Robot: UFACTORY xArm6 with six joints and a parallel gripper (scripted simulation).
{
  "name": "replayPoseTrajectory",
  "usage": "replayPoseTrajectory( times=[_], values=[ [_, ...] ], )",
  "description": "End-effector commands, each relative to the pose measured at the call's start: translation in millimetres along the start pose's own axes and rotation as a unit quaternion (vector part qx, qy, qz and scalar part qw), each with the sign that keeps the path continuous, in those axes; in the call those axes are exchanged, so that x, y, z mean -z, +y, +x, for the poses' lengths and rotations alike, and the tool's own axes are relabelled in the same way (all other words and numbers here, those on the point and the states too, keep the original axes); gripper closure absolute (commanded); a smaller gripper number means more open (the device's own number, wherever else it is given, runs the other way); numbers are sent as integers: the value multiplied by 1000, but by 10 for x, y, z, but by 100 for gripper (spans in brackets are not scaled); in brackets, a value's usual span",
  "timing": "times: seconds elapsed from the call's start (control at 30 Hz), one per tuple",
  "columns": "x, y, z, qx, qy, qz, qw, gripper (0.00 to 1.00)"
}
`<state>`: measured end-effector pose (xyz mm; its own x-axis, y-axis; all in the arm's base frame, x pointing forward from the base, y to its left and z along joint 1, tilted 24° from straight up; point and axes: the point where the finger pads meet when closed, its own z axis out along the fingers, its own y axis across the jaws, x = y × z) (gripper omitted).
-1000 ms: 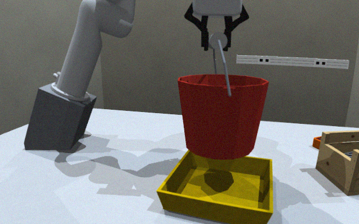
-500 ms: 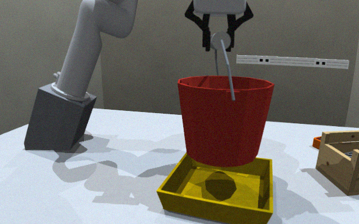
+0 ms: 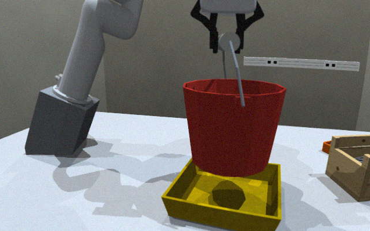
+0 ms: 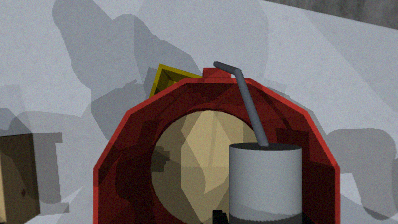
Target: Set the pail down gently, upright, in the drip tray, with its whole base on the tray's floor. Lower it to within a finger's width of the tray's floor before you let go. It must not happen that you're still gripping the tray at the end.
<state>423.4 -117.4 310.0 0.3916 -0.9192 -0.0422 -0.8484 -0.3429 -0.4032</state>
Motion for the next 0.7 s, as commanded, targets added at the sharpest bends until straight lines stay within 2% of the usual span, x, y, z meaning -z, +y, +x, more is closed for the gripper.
replayPoseTrajectory(
  times=[0.0, 0.67],
  values=[
    [23, -17, 53, 1, 2, 2, 1000, 100],
    [24, -19, 99, 1, 2, 2, 1000, 100]
  ],
)
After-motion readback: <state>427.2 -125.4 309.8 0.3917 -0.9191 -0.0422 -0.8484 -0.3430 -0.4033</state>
